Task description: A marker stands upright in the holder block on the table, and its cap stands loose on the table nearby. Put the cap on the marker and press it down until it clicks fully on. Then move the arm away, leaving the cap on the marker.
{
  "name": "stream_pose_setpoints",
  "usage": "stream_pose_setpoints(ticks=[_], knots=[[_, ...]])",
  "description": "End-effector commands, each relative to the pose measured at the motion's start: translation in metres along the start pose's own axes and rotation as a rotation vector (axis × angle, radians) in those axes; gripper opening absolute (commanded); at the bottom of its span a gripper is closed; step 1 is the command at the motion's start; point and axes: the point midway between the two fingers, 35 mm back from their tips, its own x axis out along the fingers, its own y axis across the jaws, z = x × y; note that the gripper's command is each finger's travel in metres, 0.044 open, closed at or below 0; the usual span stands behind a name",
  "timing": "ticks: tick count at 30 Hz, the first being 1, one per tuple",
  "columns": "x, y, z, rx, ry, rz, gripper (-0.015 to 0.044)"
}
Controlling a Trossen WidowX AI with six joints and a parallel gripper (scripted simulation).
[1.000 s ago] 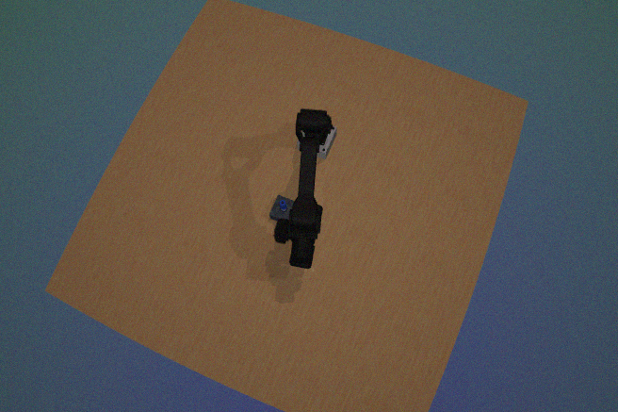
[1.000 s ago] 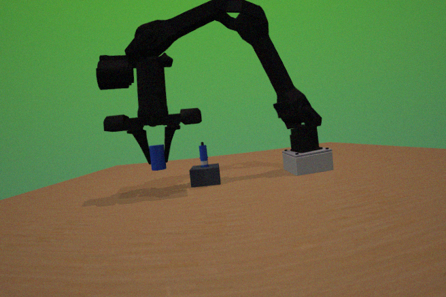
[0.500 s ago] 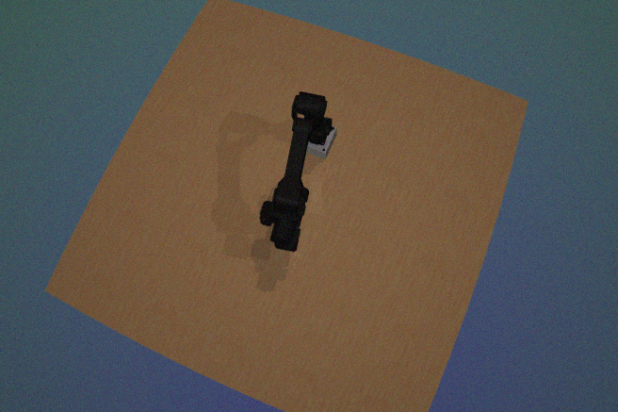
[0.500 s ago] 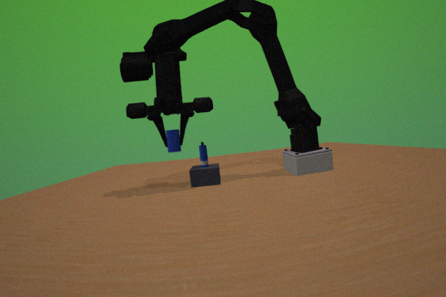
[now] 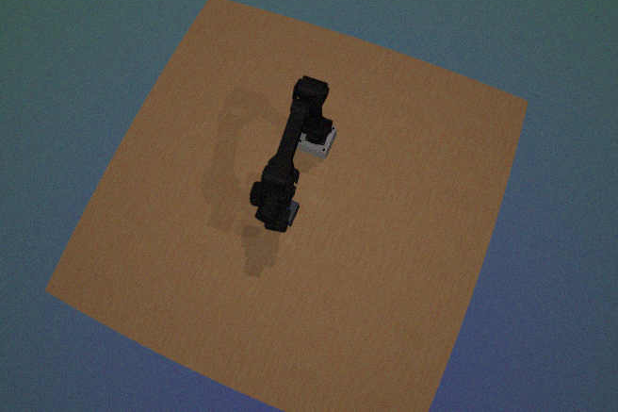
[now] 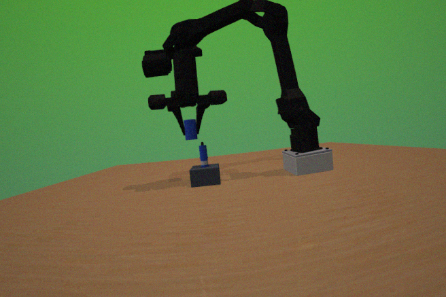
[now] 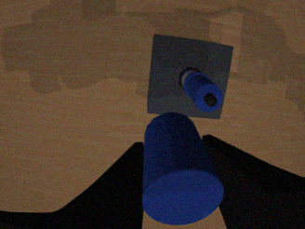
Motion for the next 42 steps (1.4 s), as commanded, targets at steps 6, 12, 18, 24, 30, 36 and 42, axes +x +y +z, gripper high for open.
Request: stream_pose_setpoints(ticks=[6, 12, 18, 24, 30, 36, 42], knots=[[-0.009, -0.026, 0.014, -0.003, 0.002, -0.002, 0.0000], [-0.004, -0.027, 0.014, -0.003, 0.002, -0.002, 0.0000], [0.000, -0.027, 0.014, -0.003, 0.002, -0.002, 0.0000], [0.009, -0.026, 0.015, -0.003, 0.003, -0.002, 0.0000], [0.019, -0.026, 0.015, -0.003, 0.003, -0.002, 0.0000], [0.029, -0.026, 0.015, -0.003, 0.003, -0.002, 0.0000], [0.039, -0.026, 0.014, -0.003, 0.003, -0.002, 0.0000]])
